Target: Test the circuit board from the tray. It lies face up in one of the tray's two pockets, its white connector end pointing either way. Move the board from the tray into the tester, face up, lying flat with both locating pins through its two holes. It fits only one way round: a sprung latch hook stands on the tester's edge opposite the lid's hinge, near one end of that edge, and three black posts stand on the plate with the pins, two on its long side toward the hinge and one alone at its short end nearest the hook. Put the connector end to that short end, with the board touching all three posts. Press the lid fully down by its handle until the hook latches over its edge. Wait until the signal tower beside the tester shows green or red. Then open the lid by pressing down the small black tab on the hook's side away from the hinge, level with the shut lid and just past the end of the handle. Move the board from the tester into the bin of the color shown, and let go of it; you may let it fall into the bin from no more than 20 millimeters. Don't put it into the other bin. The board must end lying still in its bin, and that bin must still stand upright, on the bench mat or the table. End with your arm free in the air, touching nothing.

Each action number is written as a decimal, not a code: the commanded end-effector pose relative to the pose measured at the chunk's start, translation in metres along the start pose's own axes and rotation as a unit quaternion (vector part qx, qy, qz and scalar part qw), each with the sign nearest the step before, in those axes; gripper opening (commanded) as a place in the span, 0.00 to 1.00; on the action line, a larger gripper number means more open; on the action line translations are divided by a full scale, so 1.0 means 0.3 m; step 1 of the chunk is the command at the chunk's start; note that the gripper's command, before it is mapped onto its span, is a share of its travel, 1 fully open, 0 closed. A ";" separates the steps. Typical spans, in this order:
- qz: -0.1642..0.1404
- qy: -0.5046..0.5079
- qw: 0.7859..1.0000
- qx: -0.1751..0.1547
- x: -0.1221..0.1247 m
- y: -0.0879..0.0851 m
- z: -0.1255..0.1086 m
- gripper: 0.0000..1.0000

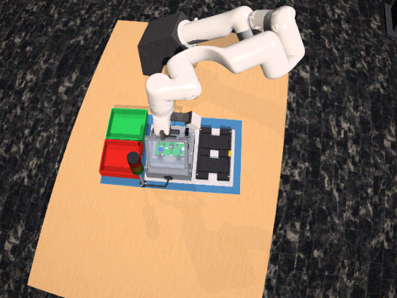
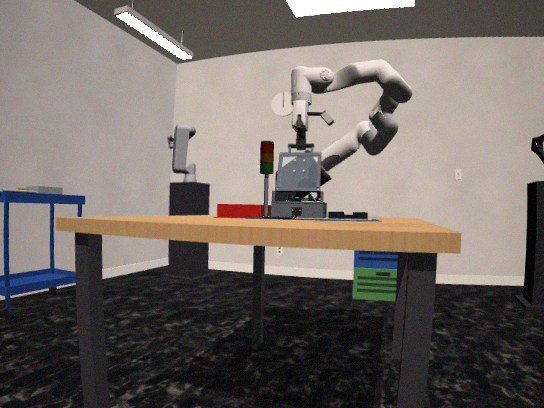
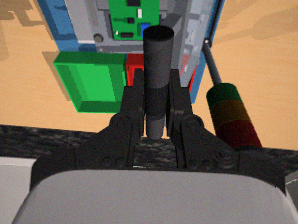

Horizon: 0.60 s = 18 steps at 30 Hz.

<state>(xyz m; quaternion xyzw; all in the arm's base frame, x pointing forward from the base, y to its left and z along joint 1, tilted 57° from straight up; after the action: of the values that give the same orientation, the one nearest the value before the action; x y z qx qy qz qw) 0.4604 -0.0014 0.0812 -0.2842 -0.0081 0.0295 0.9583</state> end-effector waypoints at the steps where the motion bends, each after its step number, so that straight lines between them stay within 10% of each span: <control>1: -0.002 0.000 1.000 -0.001 -0.040 0.014 -0.007 0.00; 18: -0.002 0.000 1.000 -0.001 -0.190 0.120 -0.034 0.00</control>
<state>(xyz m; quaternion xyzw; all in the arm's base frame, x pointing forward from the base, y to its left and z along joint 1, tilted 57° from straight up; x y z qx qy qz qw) 0.4115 0.0151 0.0586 -0.2842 -0.0080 0.0296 0.9583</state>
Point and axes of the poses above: the point where the finger pads meet when closed, its own y axis out along the fingers, its own x axis across the jaws, z = x × y, the point moved 5 cm from there along -y, back along the fingers, and after that the axes turned 10 degrees about y, right-handed, at the moved point
